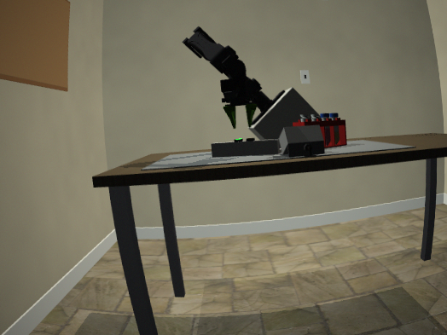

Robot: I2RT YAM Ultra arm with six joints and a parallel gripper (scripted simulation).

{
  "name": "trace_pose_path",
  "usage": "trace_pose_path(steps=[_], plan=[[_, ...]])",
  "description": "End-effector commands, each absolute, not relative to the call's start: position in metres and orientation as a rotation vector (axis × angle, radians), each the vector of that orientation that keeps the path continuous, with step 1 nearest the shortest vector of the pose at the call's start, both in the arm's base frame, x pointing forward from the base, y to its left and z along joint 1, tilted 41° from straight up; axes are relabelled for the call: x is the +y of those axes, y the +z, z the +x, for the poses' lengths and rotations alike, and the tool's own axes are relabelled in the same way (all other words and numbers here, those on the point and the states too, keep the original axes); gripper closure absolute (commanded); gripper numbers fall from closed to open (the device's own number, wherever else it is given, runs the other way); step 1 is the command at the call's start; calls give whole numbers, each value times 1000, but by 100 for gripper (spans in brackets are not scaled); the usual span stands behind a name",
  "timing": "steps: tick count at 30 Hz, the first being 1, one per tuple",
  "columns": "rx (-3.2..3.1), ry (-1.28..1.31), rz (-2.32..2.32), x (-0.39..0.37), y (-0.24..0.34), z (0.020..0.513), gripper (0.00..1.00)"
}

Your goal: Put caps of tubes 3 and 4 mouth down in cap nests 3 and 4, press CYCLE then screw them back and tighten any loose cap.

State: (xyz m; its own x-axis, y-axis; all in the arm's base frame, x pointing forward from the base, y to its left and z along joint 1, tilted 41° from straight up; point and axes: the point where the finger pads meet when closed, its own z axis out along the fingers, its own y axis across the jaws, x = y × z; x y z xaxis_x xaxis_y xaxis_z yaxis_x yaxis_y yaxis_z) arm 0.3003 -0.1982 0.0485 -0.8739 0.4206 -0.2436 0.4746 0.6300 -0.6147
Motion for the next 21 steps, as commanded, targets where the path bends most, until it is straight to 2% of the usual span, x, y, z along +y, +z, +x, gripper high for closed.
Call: trace_pose_path(steps=[1,10,21], plan=[[2755,-1074,750,-189,59,300,53],[2756,-1073,751,-146,103,258,53],[2756,-1073,751,-146,103,258,53]])
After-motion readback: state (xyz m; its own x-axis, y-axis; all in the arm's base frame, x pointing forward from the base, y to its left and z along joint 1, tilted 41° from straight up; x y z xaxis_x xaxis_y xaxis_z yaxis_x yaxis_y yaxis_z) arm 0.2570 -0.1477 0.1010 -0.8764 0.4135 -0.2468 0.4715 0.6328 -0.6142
